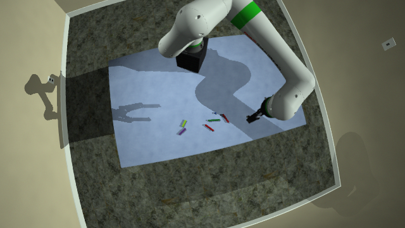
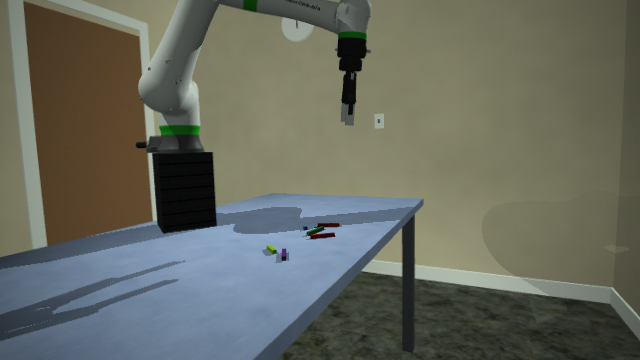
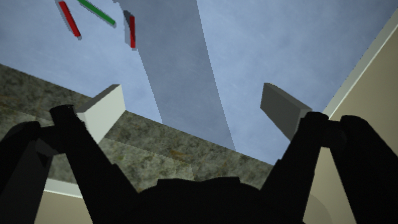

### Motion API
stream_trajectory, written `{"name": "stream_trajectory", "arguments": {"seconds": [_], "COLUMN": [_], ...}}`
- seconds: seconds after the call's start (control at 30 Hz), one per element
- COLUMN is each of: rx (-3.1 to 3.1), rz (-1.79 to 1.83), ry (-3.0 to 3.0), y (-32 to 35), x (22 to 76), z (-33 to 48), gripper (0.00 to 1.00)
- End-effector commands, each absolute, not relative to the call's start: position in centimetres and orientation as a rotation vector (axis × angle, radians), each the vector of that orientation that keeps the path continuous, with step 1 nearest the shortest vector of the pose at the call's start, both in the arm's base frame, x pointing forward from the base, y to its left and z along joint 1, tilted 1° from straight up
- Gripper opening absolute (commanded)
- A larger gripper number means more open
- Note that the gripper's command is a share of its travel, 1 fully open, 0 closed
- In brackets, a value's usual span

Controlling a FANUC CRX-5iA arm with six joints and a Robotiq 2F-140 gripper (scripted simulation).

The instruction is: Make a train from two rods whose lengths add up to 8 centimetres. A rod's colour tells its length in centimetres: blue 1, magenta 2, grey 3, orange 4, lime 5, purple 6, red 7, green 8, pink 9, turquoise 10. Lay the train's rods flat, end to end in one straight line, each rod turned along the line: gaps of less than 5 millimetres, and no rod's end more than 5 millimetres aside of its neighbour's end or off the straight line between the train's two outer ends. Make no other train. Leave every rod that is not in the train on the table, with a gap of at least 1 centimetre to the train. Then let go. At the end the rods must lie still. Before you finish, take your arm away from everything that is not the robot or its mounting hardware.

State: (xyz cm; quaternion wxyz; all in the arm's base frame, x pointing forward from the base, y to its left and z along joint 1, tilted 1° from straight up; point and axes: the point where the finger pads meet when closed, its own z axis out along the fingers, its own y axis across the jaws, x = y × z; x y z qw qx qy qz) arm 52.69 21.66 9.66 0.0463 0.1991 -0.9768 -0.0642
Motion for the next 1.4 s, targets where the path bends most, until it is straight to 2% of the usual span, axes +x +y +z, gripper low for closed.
{"name": "stream_trajectory", "arguments": {"seconds": [0.0, 0.57, 1.37], "rx": [0.461, -0.37, -1.472], "rz": [-0.171, -0.081, -0.006], "ry": [-3.019, -3.05, -2.751], "y": [21.1, 16.6, 9.5], "x": [52.7, 50.8, 45.2], "z": [8.2, -0.1, -10.1], "gripper": [1.0, 1.0, 1.0]}}
